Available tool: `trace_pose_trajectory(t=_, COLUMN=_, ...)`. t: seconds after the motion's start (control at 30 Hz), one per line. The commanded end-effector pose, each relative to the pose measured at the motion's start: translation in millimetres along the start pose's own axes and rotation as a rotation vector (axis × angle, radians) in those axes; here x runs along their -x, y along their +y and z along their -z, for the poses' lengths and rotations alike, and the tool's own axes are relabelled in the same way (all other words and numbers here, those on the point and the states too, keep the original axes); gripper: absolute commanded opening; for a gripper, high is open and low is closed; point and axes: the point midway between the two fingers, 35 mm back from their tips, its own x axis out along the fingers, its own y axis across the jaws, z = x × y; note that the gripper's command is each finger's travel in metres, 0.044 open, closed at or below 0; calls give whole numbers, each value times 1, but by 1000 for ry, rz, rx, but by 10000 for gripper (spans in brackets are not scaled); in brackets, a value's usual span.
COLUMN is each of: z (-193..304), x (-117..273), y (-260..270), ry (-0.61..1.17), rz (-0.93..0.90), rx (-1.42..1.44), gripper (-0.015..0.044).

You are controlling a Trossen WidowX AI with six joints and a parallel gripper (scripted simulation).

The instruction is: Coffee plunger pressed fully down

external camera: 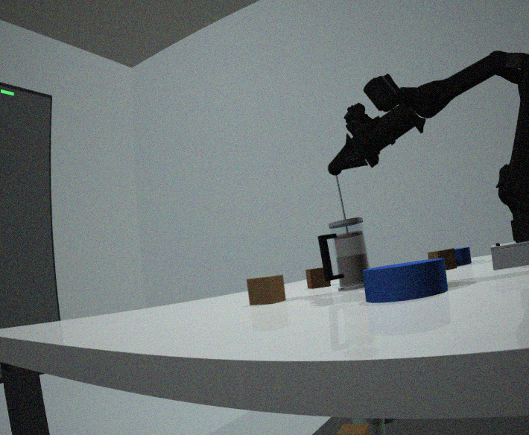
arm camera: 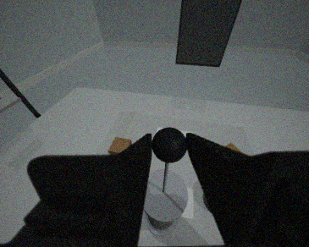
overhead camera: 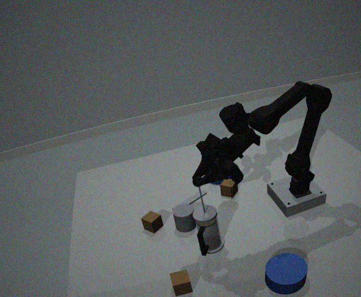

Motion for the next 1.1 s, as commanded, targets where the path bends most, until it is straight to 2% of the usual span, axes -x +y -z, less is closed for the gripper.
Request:
trace_pose_trajectory(t=0.0, z=30, x=-12, y=0, ry=71, rz=-1, rx=-5, gripper=121)
trace_pose_trajectory(t=1.07, z=72, x=-42, y=0, ry=71, rz=-1, rx=-5, gripper=121)
